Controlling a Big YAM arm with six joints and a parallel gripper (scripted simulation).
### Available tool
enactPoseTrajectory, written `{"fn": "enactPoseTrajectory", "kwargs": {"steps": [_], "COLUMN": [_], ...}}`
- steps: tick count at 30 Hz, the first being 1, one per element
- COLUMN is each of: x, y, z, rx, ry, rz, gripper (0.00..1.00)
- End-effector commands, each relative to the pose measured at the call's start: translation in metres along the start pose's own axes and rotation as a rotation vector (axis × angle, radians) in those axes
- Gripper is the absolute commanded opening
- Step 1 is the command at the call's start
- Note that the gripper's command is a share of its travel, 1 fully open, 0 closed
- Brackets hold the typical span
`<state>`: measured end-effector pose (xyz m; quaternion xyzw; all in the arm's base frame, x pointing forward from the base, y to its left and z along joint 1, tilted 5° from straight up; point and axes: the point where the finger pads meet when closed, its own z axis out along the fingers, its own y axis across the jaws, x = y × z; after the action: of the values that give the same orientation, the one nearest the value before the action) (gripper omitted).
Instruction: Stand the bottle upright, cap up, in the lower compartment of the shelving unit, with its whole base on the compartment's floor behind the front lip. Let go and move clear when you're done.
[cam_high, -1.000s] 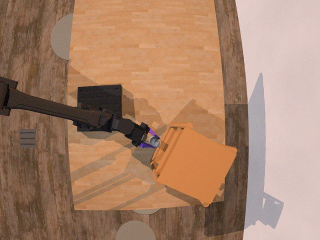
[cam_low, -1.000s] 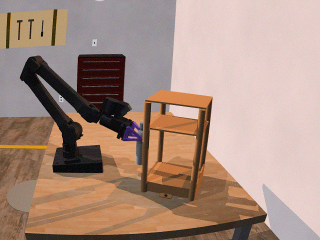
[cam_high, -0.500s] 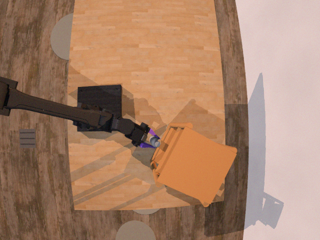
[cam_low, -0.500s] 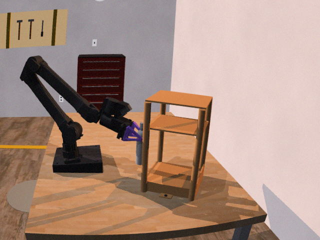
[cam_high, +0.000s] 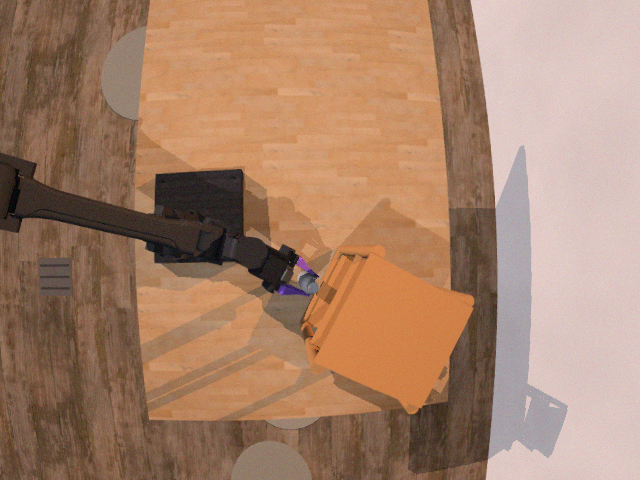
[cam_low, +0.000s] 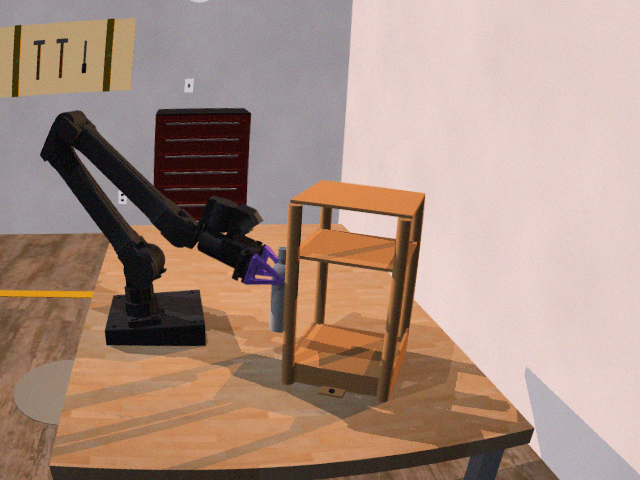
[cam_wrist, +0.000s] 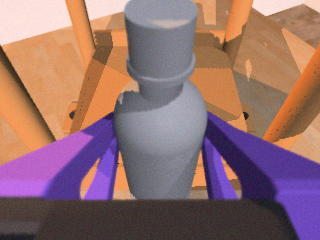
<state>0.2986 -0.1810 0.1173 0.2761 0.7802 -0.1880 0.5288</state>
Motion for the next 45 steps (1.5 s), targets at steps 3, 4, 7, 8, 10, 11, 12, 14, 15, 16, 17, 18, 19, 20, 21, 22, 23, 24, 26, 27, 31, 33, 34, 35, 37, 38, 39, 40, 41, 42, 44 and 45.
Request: {"fn": "enactPoseTrajectory", "kwargs": {"steps": [3,4,7,8,10,11,12,14,15,16,17,18,19,20,21,22,23,24,26,27,31,33,34,35,37,38,39,40,41,42,44,45], "x": [-0.032,-0.034,-0.039,-0.040,-0.040,-0.041,-0.041,-0.042,-0.043,-0.043,-0.044,-0.044,-0.045,-0.045,-0.046,-0.047,-0.047,-0.048,-0.049,-0.049,-0.052,-0.053,-0.054,-0.054,-0.055,-0.055,-0.055,-0.055,-0.055,-0.055,-0.055,-0.055], "y": [0.000,0.000,0.000,0.001,0.001,0.001,0.001,0.001,0.001,0.001,0.001,0.001,0.001,0.001,0.001,0.001,0.001,0.001,0.001,0.001,0.001,0.001,0.001,0.001,0.001,0.001,0.001,0.001,0.001,0.000,0.000,0.000], "z": [0.007,0.007,0.008,0.008,0.008,0.008,0.008,0.009,0.009,0.009,0.009,0.010,0.011,0.013,0.014,0.017,0.019,0.022,0.025,0.025,0.037,0.042,0.044,0.046,0.048,0.049,0.049,0.049,0.049,0.049,0.049,0.049], "rx": [0.004,0.004,0.003,0.003,0.003,0.003,0.003,0.003,0.003,0.003,0.003,0.002,0.002,0.002,0.002,0.002,0.002,0.002,0.002,0.002,0.002,0.002,0.002,0.002,0.002,0.002,0.002,0.002,0.002,0.003,0.003,0.003], "ry": [-0.074,-0.077,-0.084,-0.086,-0.086,-0.087,-0.089,-0.091,-0.091,-0.092,-0.092,-0.093,-0.093,-0.093,-0.093,-0.093,-0.093,-0.093,-0.093,-0.093,-0.093,-0.092,-0.092,-0.092,-0.092,-0.091,-0.091,-0.091,-0.091,-0.091,-0.091,-0.091], "rz": [0.015,0.015,0.017,0.018,0.018,0.018,0.018,0.019,0.019,0.019,0.019,0.019,0.018,0.017,0.017,0.016,0.016,0.015,0.015,0.015,0.013,0.013,0.012,0.012,0.012,0.013,0.014,0.014,0.015,0.016,0.016,0.016], "gripper": [0.28,0.28,0.28,0.28,0.28,0.28,0.28,0.28,0.28,0.28,0.28,0.28,0.28,0.28,0.28,0.28,0.28,0.28,0.28,0.28,0.28,0.28,0.28,0.28,0.28,0.28,0.28,0.28,0.28,0.28,0.28,0.28]}}
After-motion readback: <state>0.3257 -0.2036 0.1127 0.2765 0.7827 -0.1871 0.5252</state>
